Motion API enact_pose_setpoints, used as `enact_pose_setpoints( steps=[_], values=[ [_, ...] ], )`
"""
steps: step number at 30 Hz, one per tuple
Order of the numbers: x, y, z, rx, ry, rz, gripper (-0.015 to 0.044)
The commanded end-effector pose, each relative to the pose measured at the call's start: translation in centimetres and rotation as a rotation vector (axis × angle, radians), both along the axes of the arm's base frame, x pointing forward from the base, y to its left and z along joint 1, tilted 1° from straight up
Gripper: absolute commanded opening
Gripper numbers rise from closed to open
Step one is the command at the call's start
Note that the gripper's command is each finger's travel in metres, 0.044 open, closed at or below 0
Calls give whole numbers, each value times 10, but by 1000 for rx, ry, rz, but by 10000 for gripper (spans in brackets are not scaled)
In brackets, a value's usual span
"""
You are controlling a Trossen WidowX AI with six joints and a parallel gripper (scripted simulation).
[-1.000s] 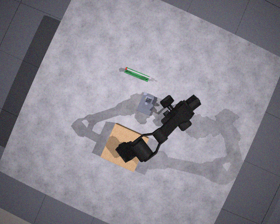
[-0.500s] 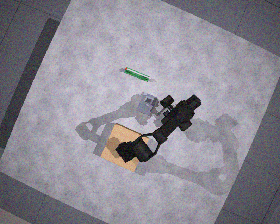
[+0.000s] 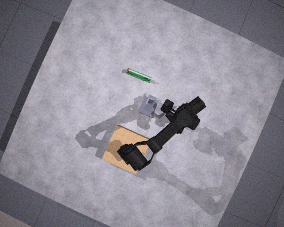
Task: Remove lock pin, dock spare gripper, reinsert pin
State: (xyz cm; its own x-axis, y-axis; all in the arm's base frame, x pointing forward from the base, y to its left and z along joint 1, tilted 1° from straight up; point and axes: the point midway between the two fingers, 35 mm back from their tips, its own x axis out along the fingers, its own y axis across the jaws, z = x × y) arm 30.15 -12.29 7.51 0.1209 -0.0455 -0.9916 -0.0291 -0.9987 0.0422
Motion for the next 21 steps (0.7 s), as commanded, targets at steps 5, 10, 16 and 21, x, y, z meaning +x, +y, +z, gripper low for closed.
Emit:
enact_pose_setpoints(
  steps=[5, 10, 16, 21],
  values=[
    [1, 0, 3, -227, -109, 754, 440],
    [1, -1, 6, -432, -124, 1217, 440],
    [0, 0, 11, -702, -74, 1690, 440],
    [-2, 1, 14, -875, 2, 1961, 440]
  ],
)
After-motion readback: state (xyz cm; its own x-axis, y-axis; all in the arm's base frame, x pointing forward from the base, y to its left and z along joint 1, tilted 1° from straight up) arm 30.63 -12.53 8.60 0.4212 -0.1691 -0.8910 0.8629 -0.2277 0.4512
